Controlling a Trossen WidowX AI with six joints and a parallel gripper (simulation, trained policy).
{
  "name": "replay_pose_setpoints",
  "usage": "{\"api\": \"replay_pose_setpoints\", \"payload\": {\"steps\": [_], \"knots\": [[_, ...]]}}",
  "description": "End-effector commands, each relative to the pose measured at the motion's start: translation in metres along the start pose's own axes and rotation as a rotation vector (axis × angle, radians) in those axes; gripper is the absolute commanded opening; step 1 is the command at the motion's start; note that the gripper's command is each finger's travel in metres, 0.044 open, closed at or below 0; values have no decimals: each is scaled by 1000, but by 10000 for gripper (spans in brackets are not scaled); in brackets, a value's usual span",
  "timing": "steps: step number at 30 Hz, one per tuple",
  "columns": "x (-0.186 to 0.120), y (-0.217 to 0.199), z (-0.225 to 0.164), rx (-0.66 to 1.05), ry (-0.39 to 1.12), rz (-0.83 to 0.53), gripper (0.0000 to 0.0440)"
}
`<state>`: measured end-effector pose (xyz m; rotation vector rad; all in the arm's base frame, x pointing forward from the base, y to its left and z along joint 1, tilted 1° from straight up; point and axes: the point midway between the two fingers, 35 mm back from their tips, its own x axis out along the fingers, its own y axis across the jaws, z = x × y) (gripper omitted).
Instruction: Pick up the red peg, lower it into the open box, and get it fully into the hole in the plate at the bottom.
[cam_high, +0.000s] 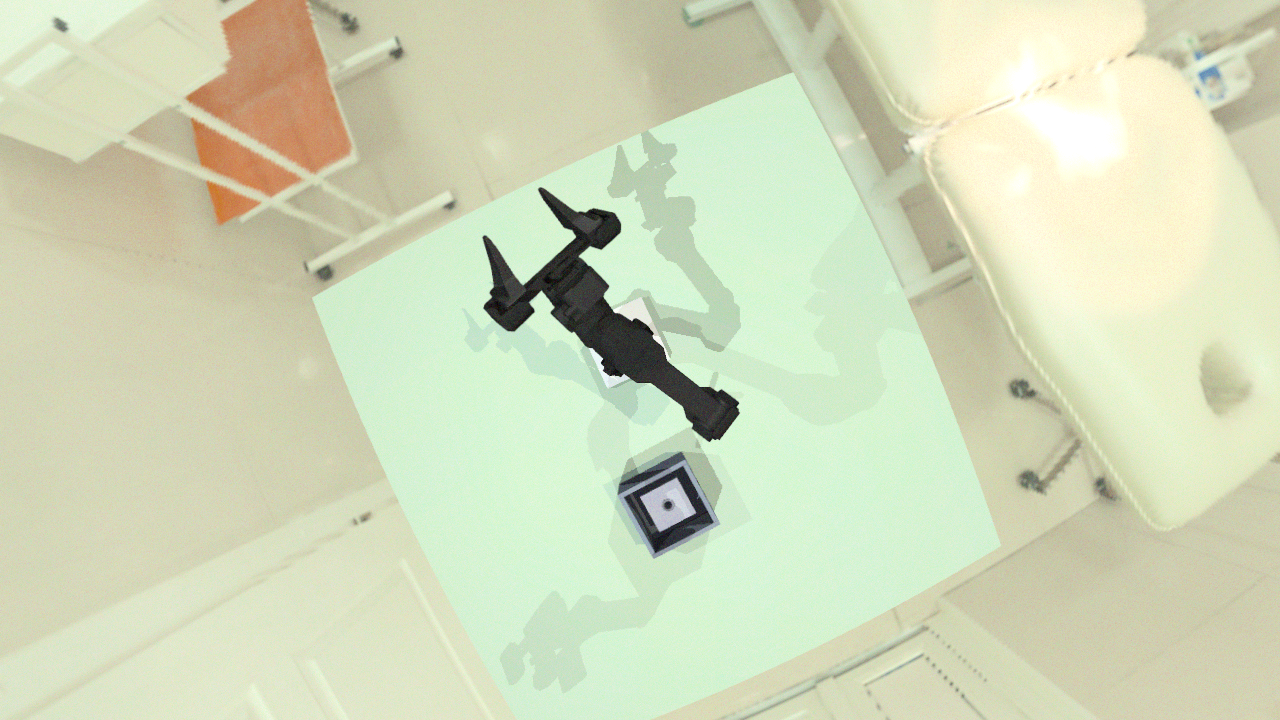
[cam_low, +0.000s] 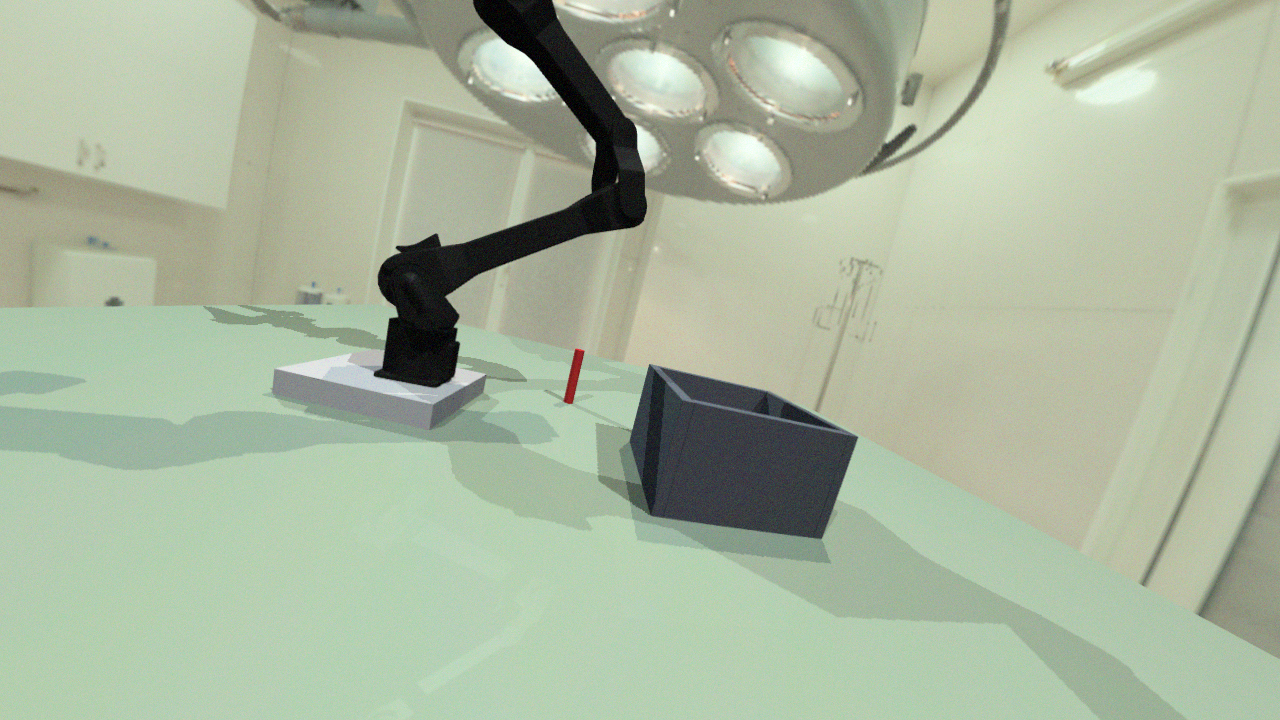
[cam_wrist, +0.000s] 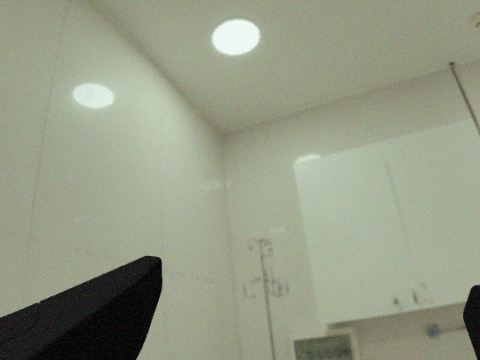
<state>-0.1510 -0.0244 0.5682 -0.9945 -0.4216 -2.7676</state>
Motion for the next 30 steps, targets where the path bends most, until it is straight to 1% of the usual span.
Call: {"api": "replay_pose_setpoints", "payload": {"steps": [1,2,9,16,23,30], "knots": [[0,1,-2,9,8,8,426],[-1,4,-6,23,23,19,440],[-7,29,-50,132,205,125,440],[-23,60,-93,218,403,233,440],[-52,95,-130,277,602,354,440],[-92,129,-157,304,795,493,440]]}}
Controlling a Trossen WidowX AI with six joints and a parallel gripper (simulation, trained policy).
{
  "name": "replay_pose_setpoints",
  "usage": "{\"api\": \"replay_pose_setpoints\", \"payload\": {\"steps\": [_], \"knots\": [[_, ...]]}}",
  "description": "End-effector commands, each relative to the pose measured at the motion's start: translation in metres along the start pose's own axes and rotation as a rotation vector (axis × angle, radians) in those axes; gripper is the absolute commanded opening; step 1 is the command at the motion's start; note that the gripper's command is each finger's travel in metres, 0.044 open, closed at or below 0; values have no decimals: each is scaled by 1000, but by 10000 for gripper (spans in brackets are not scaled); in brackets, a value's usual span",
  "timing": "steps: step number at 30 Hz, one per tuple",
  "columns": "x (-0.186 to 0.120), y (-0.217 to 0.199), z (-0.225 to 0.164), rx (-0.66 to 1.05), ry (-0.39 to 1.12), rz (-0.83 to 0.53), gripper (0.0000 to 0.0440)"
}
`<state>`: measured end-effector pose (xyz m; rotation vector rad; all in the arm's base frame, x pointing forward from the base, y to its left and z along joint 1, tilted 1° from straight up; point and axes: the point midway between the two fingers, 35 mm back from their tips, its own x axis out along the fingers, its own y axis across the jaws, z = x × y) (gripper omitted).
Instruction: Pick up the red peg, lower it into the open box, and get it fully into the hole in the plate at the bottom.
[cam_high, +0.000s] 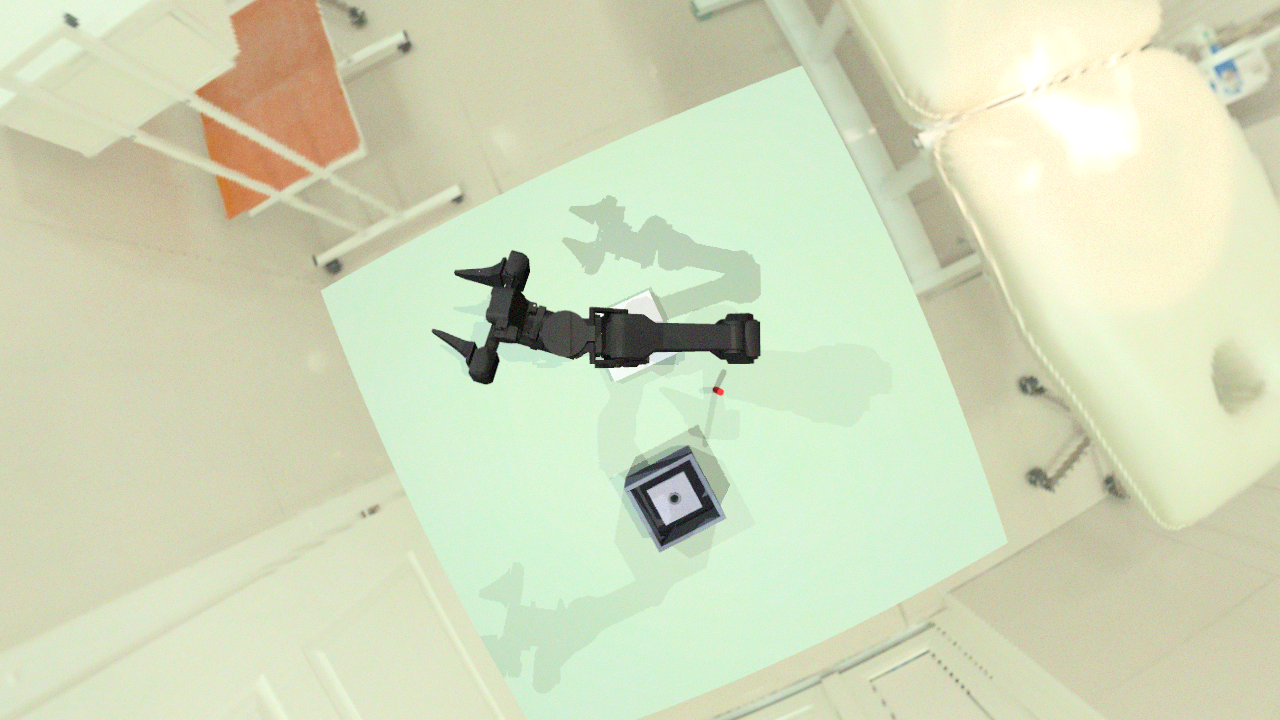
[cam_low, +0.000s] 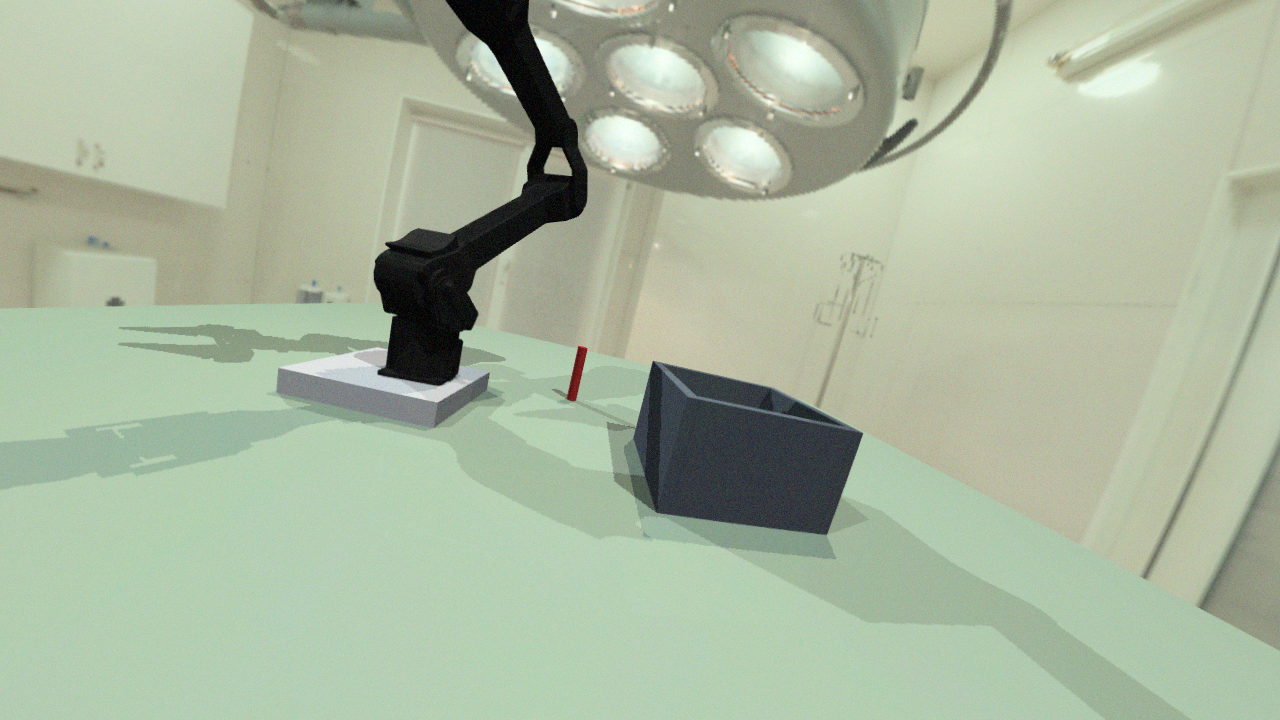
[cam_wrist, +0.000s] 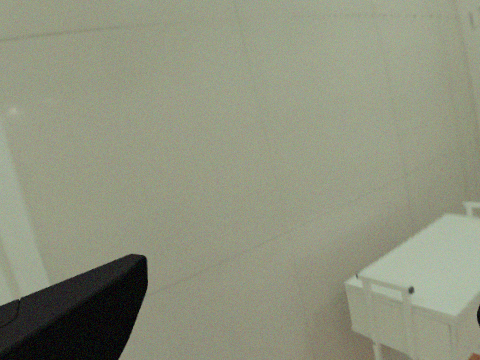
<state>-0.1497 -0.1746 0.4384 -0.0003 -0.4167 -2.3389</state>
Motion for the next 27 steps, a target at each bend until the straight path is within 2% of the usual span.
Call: {"api": "replay_pose_setpoints", "payload": {"steps": [1,13,27], "knots": [[2,16,-31,8,120,55,440],[-28,75,-110,-35,459,284,440],[-113,130,-178,-189,803,583,440]]}}
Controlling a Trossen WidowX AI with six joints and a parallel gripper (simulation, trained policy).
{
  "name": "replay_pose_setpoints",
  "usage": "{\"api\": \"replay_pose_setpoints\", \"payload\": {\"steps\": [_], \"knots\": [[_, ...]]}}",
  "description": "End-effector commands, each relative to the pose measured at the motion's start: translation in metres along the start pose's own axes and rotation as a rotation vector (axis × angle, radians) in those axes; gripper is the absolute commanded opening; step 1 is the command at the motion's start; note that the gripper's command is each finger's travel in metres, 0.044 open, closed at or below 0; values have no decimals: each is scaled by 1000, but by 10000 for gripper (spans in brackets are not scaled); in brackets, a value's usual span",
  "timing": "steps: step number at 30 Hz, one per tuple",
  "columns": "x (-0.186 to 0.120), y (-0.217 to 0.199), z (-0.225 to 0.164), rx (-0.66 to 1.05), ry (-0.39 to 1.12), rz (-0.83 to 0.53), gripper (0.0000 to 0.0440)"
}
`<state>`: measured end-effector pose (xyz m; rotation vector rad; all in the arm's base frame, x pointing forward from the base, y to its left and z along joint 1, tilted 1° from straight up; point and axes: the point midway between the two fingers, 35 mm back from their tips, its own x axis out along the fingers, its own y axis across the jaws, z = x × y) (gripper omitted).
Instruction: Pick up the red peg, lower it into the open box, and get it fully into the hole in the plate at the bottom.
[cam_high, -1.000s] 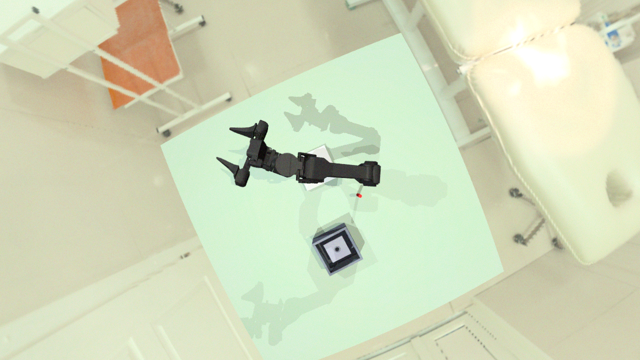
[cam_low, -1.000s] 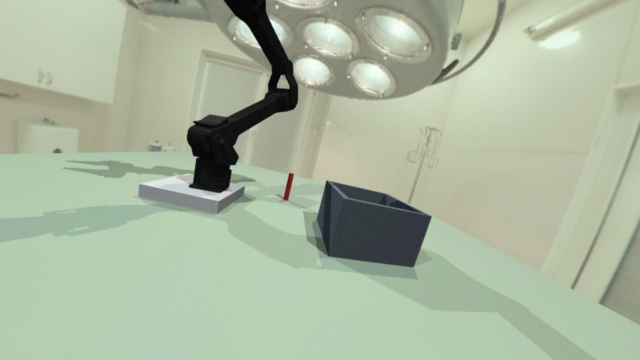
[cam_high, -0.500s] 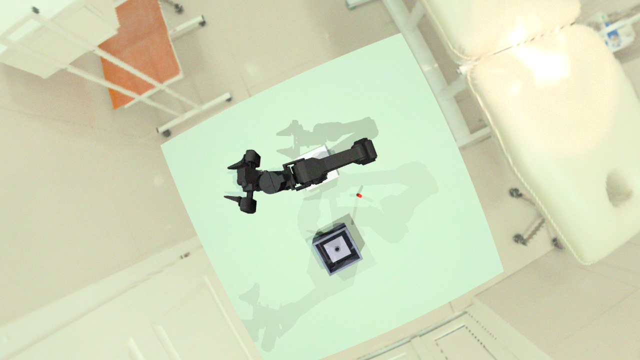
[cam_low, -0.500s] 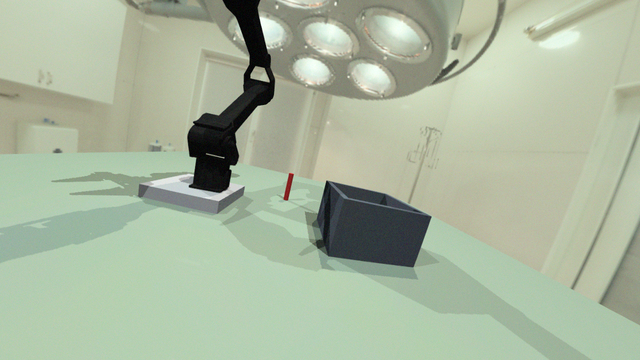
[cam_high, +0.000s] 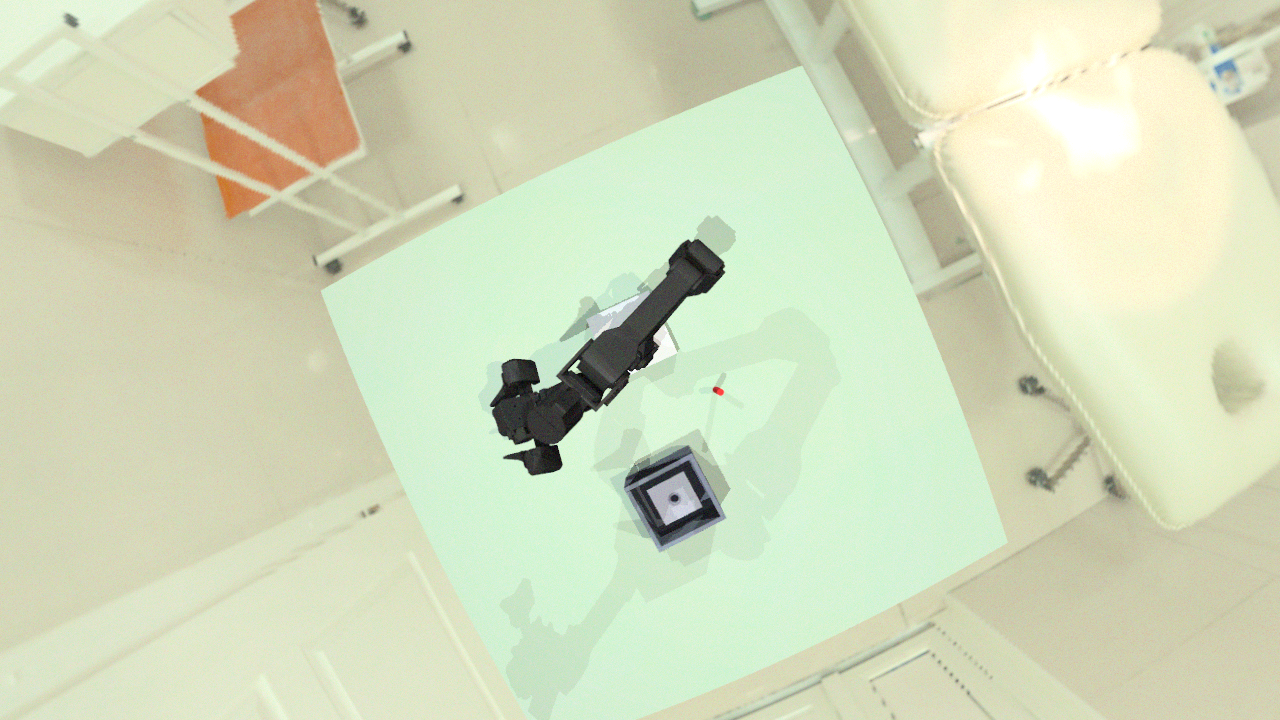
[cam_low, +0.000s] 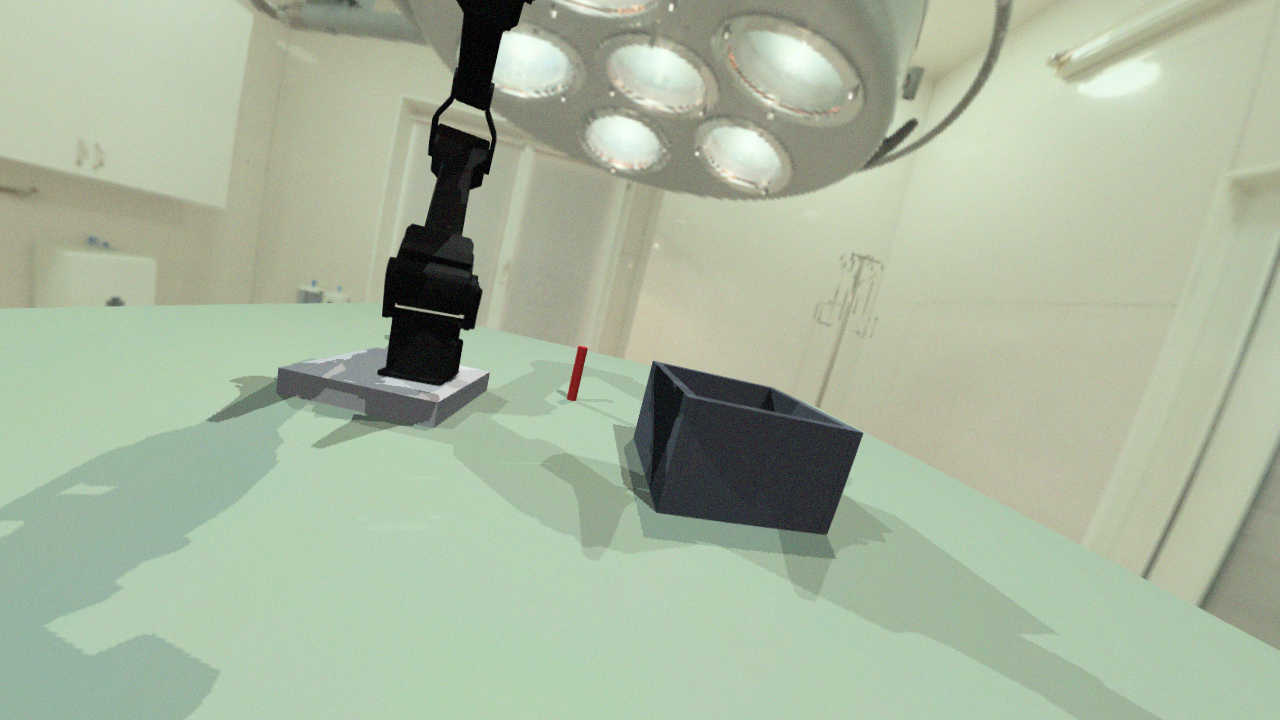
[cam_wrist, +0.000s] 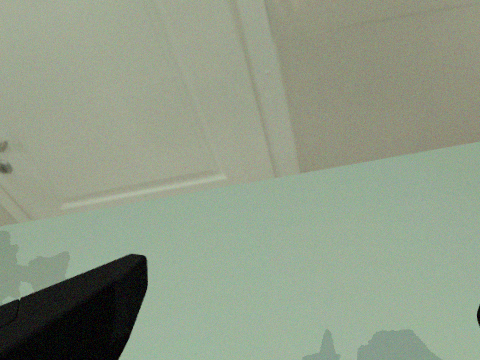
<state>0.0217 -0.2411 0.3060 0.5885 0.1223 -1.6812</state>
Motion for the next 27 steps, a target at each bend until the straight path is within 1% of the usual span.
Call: {"api": "replay_pose_setpoints", "payload": {"steps": [1,6,12,20,27], "knots": [[-1,21,-24,-52,96,59,440],[-11,49,-56,-129,214,150,440],[-31,77,-93,-223,343,251,440],[-67,103,-140,-347,499,368,440],[-103,114,-180,-451,626,443,440]]}}
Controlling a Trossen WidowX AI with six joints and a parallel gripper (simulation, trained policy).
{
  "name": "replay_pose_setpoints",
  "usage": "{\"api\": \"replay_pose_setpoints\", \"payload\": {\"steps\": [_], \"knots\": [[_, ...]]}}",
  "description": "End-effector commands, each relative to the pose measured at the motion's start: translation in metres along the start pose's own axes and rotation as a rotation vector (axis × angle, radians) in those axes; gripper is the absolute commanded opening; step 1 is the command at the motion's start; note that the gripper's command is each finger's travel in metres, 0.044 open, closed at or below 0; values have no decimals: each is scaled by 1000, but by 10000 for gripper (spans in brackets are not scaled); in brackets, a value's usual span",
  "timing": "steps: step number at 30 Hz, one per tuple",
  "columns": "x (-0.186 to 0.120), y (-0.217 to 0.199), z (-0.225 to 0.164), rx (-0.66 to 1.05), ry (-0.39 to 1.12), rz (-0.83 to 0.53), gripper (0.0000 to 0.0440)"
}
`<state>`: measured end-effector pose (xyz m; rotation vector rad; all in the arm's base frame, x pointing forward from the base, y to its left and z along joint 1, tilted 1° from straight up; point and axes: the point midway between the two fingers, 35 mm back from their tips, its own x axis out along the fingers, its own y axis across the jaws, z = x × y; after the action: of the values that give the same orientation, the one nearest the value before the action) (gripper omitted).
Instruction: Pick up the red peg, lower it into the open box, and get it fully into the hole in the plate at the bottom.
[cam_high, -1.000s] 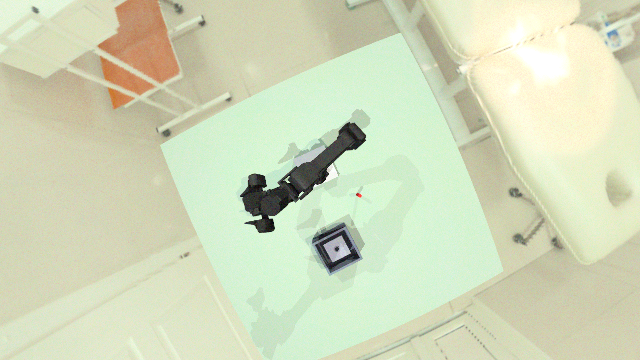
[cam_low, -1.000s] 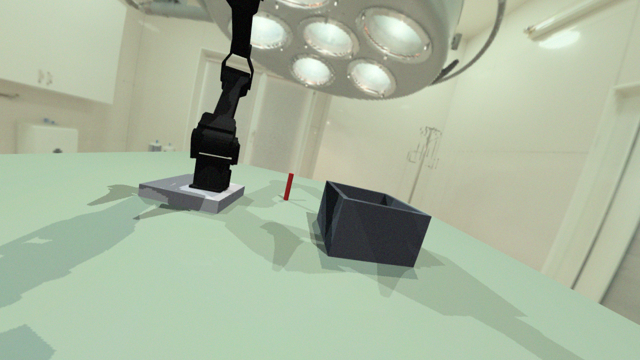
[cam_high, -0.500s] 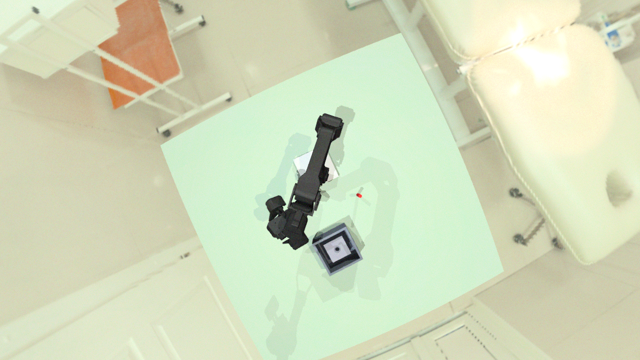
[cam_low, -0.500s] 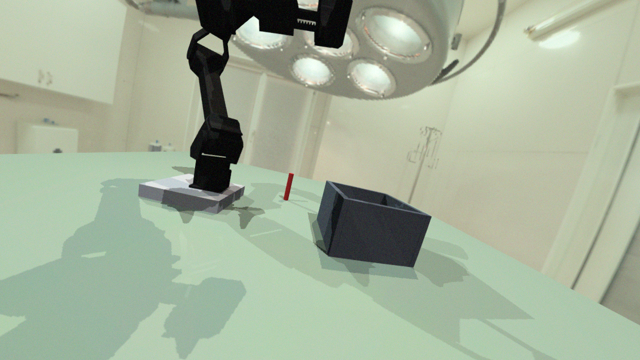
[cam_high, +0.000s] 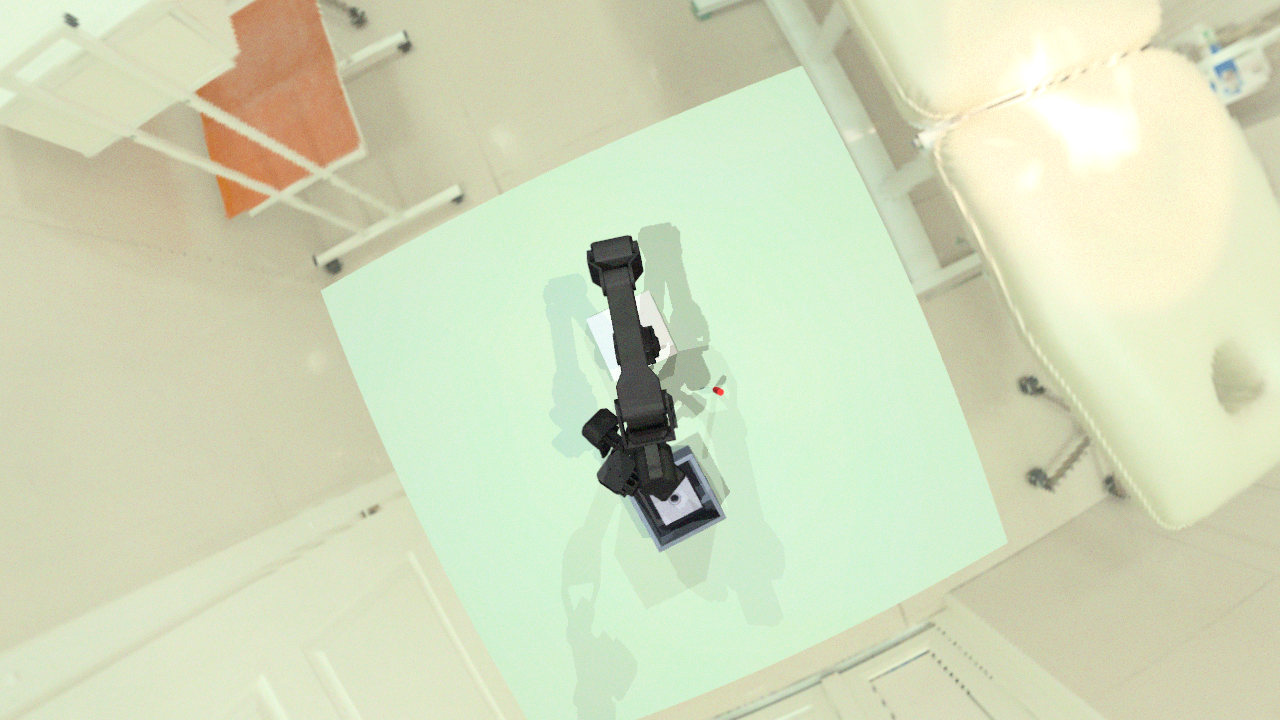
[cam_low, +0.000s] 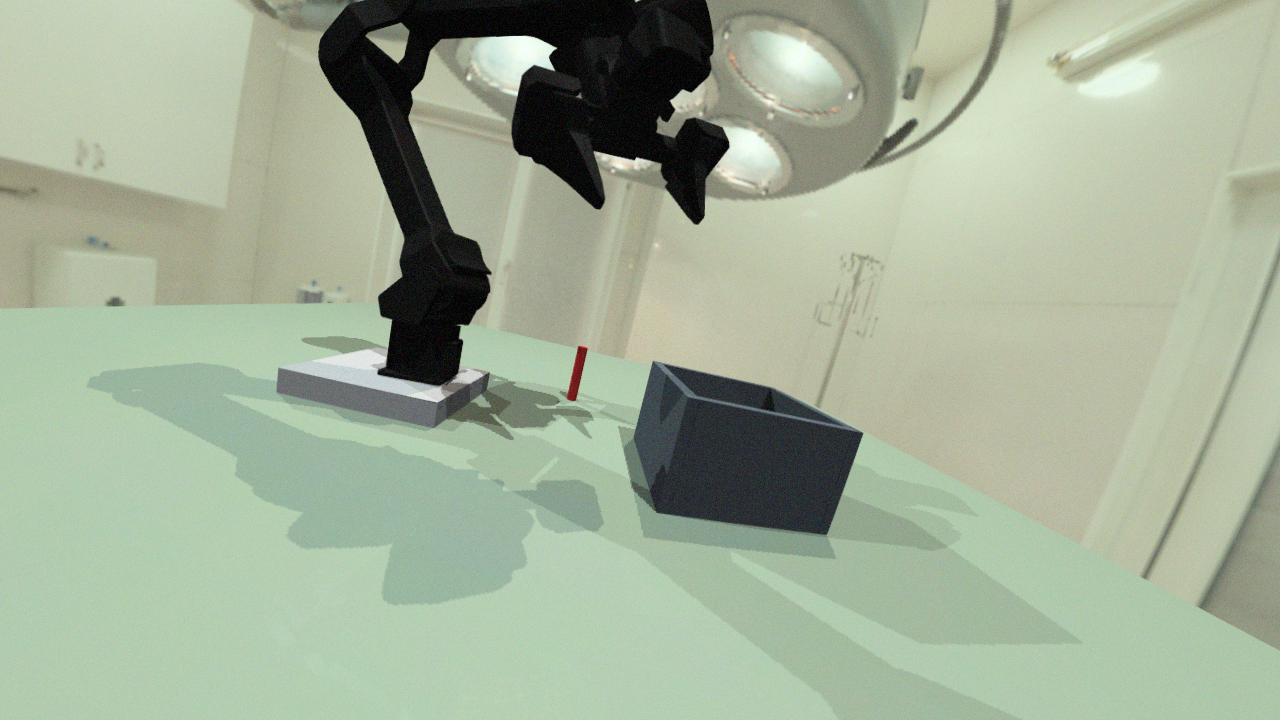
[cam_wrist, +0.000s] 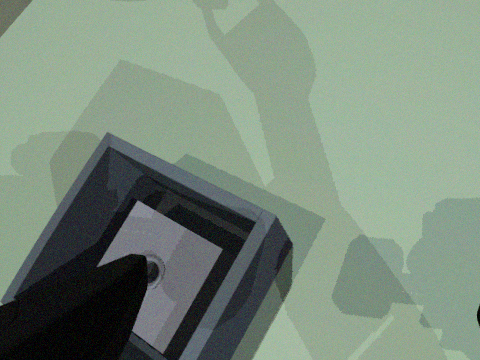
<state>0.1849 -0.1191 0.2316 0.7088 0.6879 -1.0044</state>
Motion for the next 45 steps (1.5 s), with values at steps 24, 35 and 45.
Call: {"api": "replay_pose_setpoints", "payload": {"steps": [24,35,45], "knots": [[-10,51,-178,-227,431,-33,440],[10,49,-235,-227,494,-57,440],[40,48,-273,-196,523,-19,440]]}}
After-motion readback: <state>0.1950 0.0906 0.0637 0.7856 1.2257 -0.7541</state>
